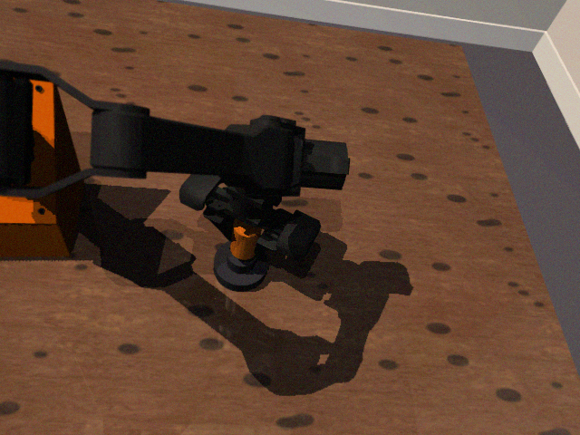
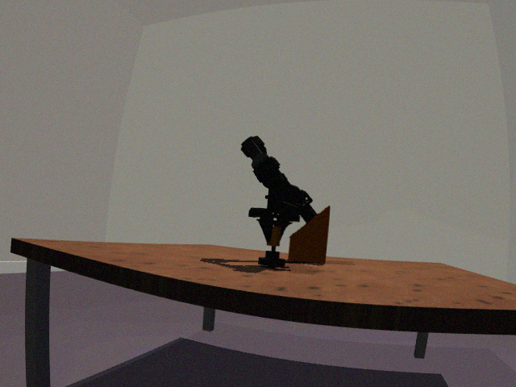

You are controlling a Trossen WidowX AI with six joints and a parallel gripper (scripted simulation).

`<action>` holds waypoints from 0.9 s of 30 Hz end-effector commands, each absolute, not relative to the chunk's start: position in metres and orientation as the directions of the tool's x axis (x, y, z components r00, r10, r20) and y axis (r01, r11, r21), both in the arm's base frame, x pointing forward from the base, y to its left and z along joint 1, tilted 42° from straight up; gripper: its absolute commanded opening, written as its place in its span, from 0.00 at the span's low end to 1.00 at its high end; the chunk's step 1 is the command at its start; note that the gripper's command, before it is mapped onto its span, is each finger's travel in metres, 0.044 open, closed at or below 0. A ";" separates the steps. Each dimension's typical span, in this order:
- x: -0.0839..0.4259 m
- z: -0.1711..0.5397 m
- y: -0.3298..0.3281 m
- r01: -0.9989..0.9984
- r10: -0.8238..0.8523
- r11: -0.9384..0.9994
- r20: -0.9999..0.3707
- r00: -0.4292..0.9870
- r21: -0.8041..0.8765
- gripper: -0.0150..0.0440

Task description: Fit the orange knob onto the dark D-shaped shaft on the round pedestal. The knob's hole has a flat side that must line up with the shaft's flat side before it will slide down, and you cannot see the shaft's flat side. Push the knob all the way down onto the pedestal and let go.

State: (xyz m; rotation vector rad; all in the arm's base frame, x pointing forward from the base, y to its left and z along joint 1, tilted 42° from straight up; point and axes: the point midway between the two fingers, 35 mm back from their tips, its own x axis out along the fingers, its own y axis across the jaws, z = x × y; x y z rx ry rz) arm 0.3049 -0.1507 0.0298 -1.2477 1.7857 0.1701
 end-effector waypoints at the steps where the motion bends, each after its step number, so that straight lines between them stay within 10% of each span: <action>1: 0.307 0.030 -0.151 -0.806 -0.674 0.465 -0.737 -0.055 -0.366 0.25; 27: 0.302 0.028 -0.148 -0.911 -0.674 0.336 -0.737 -0.055 -0.240 0.25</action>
